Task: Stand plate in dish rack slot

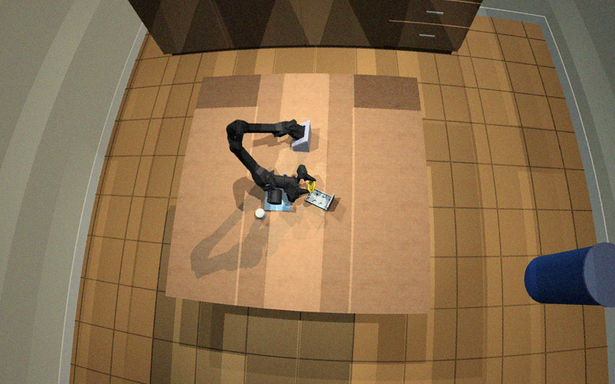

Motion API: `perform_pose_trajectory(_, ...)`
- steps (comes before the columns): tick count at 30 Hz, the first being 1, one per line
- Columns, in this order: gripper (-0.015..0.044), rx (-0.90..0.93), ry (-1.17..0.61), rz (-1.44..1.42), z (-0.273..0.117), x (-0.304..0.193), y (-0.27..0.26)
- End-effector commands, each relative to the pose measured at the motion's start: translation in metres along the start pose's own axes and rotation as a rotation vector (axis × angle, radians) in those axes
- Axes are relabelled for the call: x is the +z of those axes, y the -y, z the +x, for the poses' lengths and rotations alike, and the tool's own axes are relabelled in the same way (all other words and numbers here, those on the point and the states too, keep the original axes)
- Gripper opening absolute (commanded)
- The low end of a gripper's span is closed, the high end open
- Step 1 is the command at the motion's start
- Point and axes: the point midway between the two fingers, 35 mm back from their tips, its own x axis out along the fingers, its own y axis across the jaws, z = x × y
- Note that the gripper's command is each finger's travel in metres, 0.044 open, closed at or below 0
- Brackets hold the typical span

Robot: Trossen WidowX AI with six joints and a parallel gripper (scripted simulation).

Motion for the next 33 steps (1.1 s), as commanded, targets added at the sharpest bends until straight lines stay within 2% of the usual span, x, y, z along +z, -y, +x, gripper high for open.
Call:
perform_pose_trajectory(1,0.0000,0.019,0.070,-0.086,-0.001,0.000,0.002)
perform_pose_trajectory(17,0.0000,-0.009,0.359,-0.446,-0.007,-0.007,0.017)
perform_pose_trajectory(33,0.0000,-0.206,0.617,-0.815,-0.023,-0.018,0.028)
